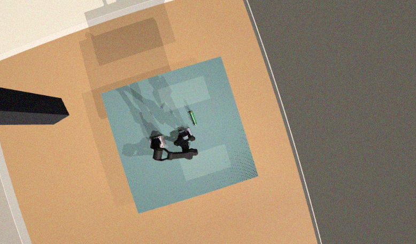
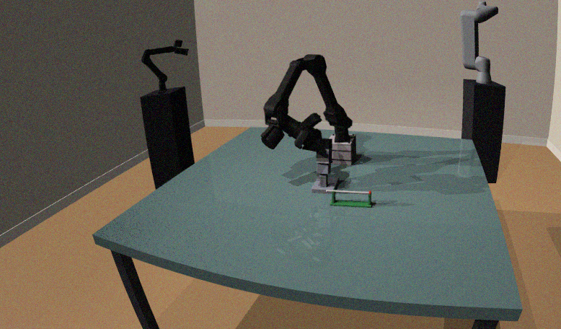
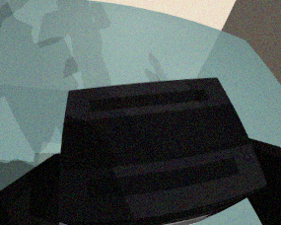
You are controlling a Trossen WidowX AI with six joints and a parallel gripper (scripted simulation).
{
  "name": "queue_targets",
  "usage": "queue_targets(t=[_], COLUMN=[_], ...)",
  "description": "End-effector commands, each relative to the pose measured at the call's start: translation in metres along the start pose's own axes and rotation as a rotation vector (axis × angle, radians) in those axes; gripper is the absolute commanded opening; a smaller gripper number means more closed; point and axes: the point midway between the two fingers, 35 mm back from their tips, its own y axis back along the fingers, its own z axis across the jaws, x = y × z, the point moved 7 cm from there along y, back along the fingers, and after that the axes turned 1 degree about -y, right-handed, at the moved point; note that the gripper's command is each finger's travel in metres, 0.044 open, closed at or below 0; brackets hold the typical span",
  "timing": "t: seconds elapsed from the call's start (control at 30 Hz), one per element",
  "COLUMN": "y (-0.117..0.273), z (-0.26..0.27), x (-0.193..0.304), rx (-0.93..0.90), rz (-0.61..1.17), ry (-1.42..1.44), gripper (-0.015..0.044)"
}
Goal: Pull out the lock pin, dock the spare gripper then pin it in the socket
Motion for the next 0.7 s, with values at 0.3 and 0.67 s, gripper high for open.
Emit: queue_targets(t=[0.3,0.67], y=[0.014,0.026], z=[0.000,0.000], x=[-0.023,-0.044], rx=[0.001,0.004], rz=[-0.005,-0.010], ry=[-0.011,-0.024], gripper=[0.0440,0.0440])
